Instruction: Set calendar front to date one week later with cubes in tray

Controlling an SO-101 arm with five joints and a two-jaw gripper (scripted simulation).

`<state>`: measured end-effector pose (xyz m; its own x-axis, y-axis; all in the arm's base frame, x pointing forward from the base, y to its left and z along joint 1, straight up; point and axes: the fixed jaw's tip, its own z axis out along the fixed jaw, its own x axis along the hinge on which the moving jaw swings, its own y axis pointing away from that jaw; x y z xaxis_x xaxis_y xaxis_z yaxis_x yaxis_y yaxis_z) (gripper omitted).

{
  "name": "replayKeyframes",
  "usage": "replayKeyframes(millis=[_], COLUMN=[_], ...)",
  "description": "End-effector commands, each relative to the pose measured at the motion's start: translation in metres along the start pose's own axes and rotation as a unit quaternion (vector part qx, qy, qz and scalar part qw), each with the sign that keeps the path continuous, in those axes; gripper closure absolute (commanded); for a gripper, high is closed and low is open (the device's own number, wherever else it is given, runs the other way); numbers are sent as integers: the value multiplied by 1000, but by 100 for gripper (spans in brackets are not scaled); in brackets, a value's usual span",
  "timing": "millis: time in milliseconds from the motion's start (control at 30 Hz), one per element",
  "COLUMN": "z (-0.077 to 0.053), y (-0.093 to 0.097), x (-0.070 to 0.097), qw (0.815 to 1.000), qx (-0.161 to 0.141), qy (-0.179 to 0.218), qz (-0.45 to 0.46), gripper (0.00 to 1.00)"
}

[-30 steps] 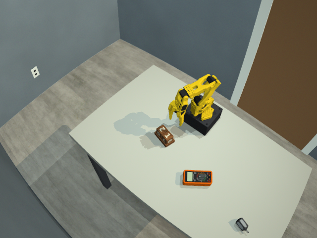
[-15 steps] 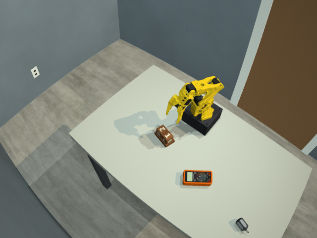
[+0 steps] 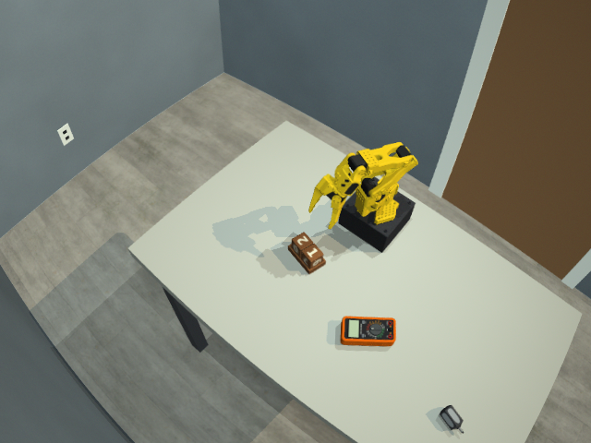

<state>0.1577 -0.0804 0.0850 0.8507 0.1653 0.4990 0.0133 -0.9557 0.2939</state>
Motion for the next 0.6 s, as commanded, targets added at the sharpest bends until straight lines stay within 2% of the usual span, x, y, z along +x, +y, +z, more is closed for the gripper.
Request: replayKeyframes(millis=[0, 267, 567], z=[1, 1, 2], y=[-3, -3, 0], x=[-2, -2, -1], qw=[1000, 999, 993], qx=[7, 7, 7], qy=[-5, -7, -13], qz=[3, 32, 120], gripper=[65, 65, 65])
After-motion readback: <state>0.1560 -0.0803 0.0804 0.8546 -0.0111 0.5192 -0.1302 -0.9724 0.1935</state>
